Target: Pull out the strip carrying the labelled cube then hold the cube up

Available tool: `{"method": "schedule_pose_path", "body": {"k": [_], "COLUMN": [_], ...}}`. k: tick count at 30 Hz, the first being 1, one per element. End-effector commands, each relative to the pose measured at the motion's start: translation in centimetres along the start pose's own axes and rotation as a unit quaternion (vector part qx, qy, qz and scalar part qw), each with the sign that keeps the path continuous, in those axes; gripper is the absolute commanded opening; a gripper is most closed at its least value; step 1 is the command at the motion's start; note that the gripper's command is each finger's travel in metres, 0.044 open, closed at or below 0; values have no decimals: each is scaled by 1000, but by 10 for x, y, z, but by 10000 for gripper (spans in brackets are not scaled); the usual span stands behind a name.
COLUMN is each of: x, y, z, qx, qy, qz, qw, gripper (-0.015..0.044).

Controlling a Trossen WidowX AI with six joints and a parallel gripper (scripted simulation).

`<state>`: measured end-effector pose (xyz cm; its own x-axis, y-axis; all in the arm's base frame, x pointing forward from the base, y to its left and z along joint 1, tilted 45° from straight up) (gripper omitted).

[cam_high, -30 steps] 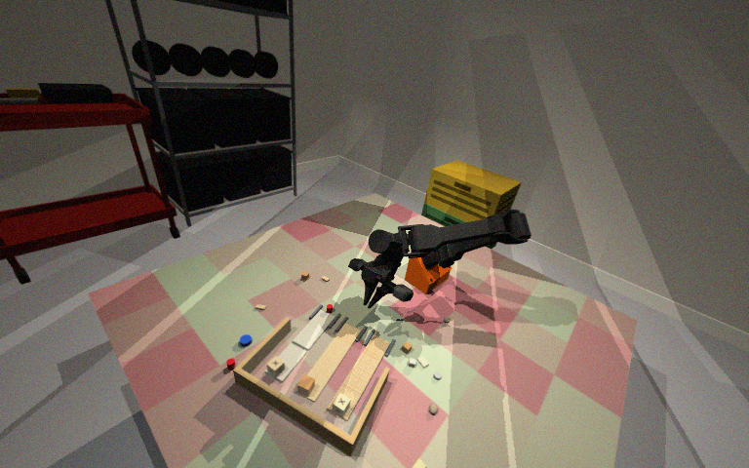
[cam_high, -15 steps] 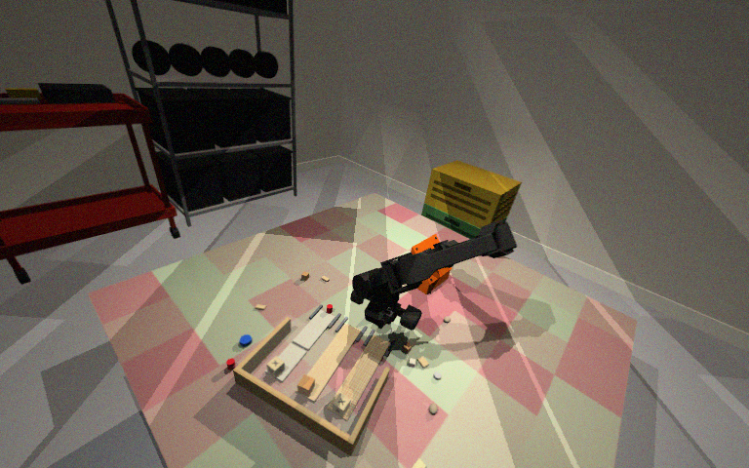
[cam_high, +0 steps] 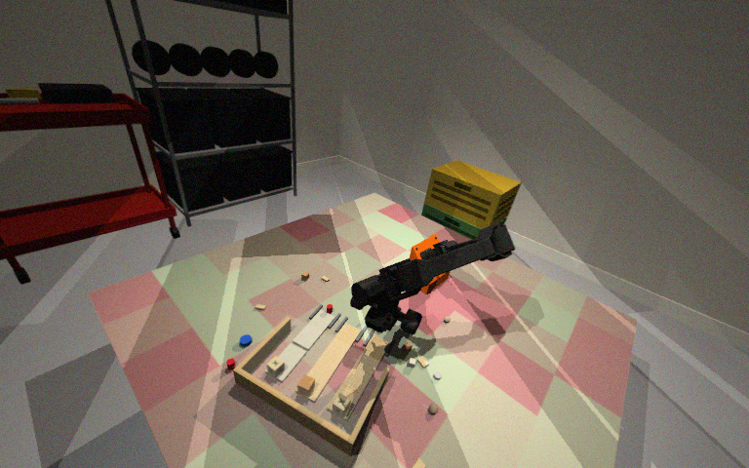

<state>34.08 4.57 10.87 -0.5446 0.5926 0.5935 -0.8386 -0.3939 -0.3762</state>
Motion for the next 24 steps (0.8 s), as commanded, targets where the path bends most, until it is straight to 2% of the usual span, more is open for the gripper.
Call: {"method": "schedule_pose_path", "body": {"k": [1,24], "x": [-1,-3], "y": [1,0], "z": [-9,-47], "qx": [5,4], "qy": [0,-1], "qz": [-4,-4], "qw": [1000,1000], "gripper": [0,0]}}
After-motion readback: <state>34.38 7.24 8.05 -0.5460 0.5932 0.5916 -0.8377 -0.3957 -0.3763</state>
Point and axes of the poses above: the point midway between the two fingers, 35 mm back from their tips, its own z axis back along the fingers, its own x axis across the jaws, y = z × x, the point moved 6 cm from there along z, back along the fingers, and after that the axes turned 12 degrees about z, right-handed, at the moved point
